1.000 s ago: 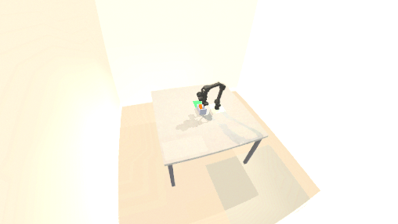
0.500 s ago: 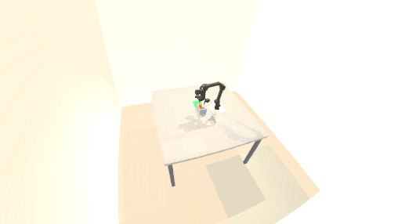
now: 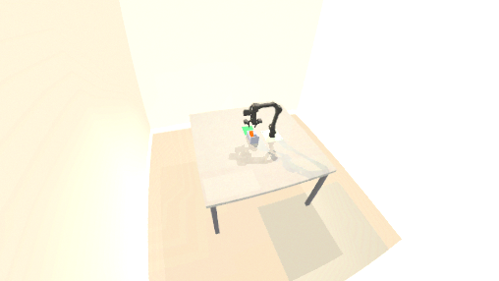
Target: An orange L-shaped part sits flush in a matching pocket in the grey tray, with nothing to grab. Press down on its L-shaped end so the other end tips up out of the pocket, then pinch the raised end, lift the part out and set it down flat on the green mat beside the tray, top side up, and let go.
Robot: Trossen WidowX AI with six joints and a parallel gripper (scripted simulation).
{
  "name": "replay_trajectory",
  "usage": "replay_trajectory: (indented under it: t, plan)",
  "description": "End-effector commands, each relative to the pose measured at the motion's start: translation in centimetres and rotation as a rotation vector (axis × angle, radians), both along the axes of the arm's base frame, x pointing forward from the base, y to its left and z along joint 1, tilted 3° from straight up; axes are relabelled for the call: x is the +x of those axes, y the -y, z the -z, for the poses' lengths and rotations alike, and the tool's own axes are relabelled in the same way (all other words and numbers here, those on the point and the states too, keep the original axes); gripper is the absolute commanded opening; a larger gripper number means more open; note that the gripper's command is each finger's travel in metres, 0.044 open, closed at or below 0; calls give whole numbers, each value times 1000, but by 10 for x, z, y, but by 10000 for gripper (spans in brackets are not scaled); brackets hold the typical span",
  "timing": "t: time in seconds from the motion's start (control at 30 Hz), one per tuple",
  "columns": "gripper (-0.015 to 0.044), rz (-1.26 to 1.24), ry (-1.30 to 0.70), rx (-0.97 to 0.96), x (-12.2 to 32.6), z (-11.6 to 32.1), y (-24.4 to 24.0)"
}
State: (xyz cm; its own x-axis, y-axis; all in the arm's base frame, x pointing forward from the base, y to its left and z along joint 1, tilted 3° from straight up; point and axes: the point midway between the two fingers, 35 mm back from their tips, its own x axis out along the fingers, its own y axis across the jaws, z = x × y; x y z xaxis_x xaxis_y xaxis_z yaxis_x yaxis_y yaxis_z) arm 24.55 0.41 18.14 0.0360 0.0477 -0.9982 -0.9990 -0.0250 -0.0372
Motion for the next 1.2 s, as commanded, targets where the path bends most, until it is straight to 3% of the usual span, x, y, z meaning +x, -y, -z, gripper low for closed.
replay_trajectory:
  t: [0.0,0.2,1.17]
  plan:
    - [280,-38,-3,1,0,5,0]
    - [280,-38,-3,1,0,30,-1]
    - [280,-38,-3,1,2,72,-3]
